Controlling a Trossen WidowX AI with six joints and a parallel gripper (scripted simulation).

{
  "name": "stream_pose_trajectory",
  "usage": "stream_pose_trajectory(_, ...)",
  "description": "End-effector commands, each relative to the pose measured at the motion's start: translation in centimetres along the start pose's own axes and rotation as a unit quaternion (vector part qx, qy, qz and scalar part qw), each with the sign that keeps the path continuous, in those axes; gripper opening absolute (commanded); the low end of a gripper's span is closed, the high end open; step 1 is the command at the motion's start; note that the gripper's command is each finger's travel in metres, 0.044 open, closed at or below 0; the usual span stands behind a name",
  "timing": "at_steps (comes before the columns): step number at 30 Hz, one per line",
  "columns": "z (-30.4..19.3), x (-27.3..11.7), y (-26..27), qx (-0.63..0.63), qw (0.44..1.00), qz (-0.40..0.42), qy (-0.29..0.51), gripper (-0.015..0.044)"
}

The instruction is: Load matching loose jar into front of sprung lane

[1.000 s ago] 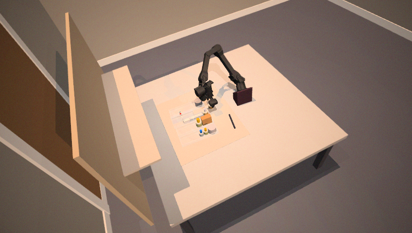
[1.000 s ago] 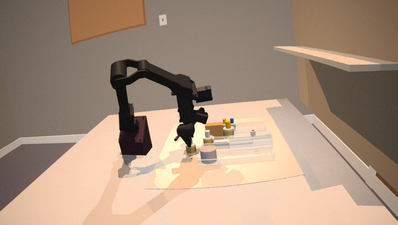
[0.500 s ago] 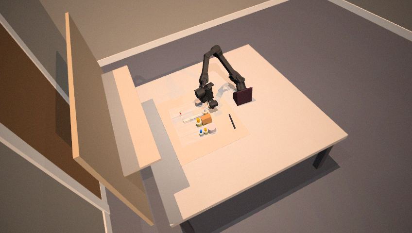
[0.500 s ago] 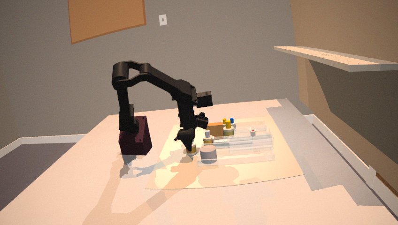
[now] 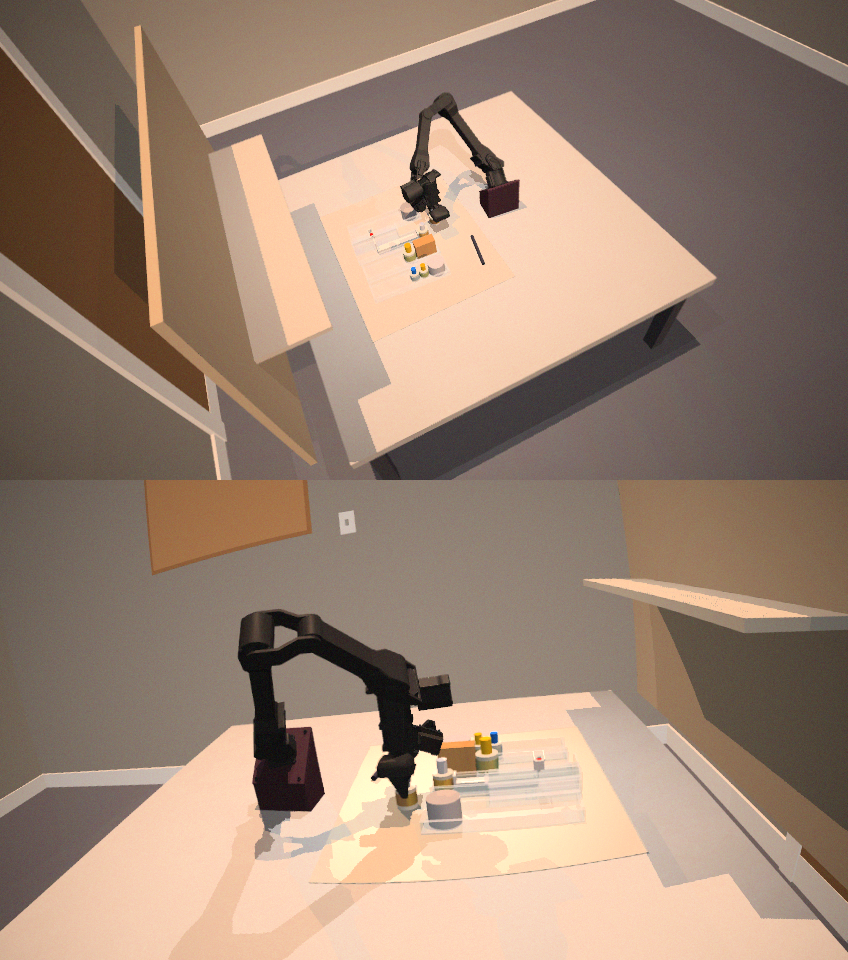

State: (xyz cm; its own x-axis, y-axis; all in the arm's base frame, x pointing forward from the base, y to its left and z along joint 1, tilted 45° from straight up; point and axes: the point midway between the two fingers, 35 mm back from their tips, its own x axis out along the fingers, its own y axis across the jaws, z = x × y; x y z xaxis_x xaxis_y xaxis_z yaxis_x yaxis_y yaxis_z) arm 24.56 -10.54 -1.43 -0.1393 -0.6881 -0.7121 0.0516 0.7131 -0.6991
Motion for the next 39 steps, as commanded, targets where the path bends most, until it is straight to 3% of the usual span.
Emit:
stream_pose_trajectory(1,0.3,-1.4,0.2,0.001,1.0,0.001,-0.002,0.0013)
stream_pose_trajectory(16,-0.4,-10.4,0.8,0.001,1.0,0.0,-0.001,0.0)
stream_pose_trajectory(39,2.4,-4.4,4.9,0.033,0.999,0.0,-0.002,0.0)
